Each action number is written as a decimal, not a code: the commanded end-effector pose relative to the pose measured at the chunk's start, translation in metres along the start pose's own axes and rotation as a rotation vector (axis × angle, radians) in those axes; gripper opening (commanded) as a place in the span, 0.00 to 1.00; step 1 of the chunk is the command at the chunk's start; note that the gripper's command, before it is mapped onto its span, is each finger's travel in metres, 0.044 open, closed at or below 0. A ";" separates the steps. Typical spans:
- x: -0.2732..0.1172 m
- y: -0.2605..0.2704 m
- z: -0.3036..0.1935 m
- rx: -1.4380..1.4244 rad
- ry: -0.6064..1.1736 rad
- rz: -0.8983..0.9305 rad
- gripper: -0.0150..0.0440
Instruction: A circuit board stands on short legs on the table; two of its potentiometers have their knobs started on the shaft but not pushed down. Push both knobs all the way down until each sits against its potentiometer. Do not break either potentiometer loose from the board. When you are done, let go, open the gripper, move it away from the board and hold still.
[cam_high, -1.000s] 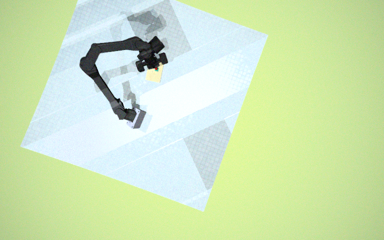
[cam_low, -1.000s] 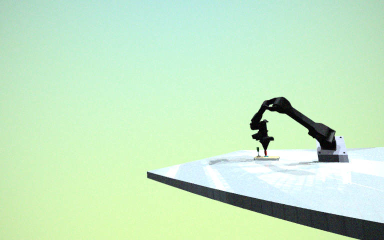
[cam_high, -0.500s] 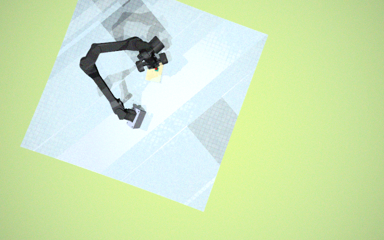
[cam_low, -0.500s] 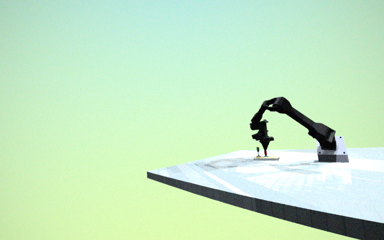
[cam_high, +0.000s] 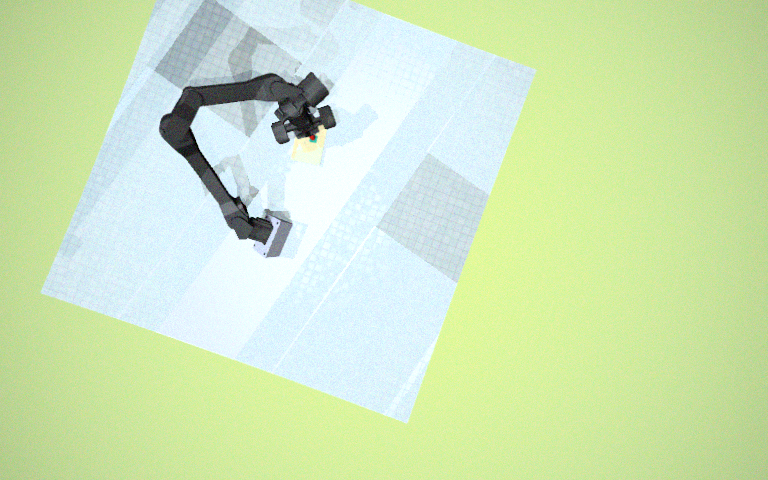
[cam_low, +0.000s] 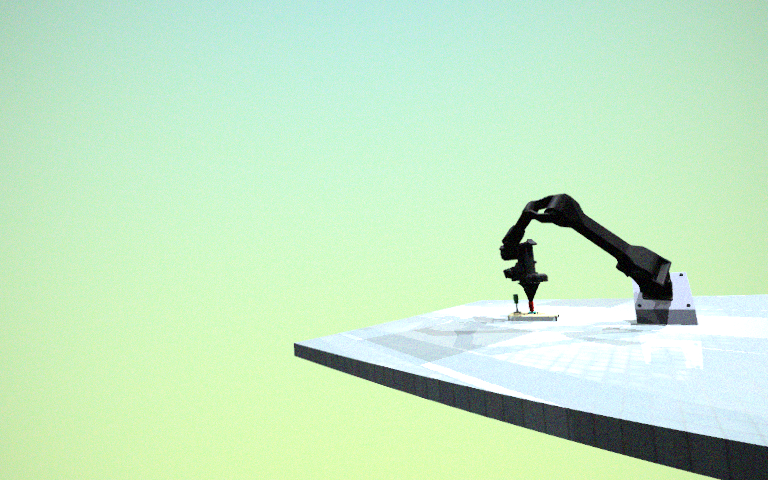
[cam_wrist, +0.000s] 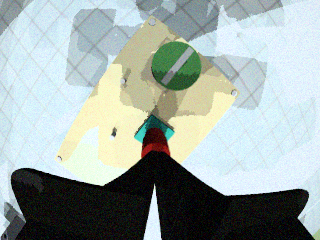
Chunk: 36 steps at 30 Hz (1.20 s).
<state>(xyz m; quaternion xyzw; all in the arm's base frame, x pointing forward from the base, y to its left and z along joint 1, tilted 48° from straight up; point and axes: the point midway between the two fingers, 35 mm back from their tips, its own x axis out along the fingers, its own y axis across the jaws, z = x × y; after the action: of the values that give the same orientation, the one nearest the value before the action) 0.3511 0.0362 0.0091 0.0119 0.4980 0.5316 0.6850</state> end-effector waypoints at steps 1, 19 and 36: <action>0.004 0.001 0.003 -0.019 0.008 0.007 0.25; -0.015 0.002 0.004 -0.015 0.006 0.011 0.39; -0.040 -0.004 0.003 0.293 -0.026 -0.046 0.25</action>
<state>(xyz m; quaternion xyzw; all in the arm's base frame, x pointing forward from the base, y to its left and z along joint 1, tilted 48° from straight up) 0.3571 0.0067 0.0332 0.0853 0.5442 0.4574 0.6981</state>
